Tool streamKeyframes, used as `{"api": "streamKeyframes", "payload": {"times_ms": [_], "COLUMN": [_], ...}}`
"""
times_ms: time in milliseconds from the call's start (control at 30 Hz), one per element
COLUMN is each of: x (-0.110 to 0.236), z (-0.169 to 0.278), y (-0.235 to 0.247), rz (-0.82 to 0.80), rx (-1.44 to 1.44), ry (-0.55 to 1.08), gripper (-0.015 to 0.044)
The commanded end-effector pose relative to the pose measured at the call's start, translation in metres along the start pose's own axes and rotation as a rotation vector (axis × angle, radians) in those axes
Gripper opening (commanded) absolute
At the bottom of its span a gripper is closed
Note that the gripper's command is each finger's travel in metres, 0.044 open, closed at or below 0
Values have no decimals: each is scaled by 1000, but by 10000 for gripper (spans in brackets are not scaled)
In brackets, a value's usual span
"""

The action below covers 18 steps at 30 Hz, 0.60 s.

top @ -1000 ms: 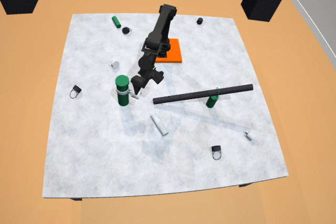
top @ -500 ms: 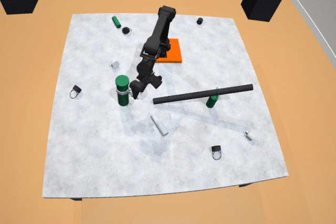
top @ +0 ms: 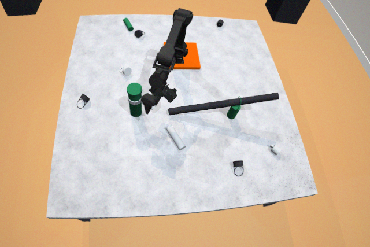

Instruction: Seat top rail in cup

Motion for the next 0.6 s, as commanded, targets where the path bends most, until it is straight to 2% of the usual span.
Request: {"api": "streamKeyframes", "payload": {"times_ms": [0, 333, 567], "x": [-12, -13, -13], "z": [1, 1, 1], "y": [4, 5, 5], "rz": [-19, -19, -19], "rx": [5, 5, 5], "ry": [5, 5, 5], "gripper": [440, 440, 256]}}
Point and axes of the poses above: the point midway between the two fingers, 35 mm back from their tips, its own x axis back along the fingers, its own y axis across the jaws, z = x × y, the point moved 7 cm from there along x, back along the fingers, and after that the axes turned 10 degrees about -x, right-handed, at the moved point
